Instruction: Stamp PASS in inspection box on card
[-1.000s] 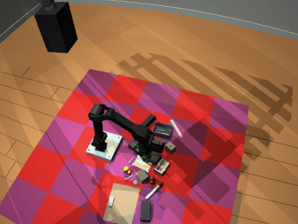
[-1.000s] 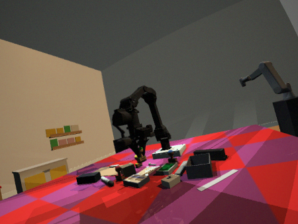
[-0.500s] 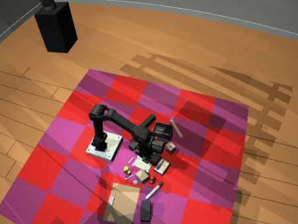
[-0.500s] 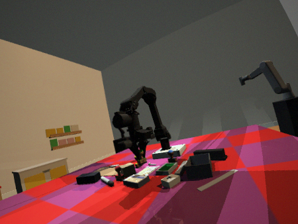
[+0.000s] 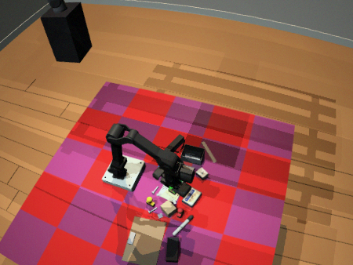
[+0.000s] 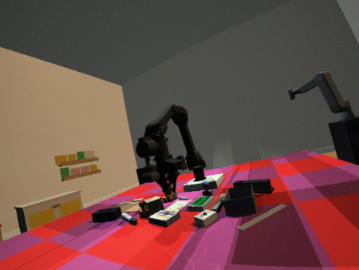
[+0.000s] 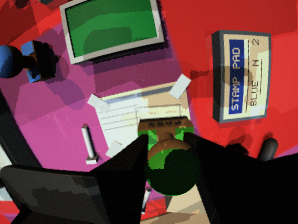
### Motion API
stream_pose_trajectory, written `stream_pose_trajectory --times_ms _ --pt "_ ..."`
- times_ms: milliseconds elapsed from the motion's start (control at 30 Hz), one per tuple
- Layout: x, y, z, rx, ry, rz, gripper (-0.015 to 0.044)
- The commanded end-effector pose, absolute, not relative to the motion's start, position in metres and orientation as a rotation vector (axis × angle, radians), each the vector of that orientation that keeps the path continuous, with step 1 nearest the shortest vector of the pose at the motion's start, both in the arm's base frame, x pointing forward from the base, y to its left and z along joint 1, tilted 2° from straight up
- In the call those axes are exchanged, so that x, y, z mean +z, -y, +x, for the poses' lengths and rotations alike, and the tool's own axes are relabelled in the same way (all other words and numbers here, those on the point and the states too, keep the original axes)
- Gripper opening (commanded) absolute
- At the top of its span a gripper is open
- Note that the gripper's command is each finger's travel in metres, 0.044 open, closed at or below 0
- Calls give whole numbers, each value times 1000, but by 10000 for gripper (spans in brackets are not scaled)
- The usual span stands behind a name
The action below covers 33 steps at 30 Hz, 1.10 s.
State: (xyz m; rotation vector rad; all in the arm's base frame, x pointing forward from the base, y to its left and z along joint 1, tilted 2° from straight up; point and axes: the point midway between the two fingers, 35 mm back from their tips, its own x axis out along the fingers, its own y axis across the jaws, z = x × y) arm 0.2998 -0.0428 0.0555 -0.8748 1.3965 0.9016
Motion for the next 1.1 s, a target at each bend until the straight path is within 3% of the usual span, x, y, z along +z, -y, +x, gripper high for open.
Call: stream_pose_trajectory --times_ms 0,1067 --pt "51 43 299 906 -1397 -877 0" --pt "30 43 297 905 -1397 -874 0"
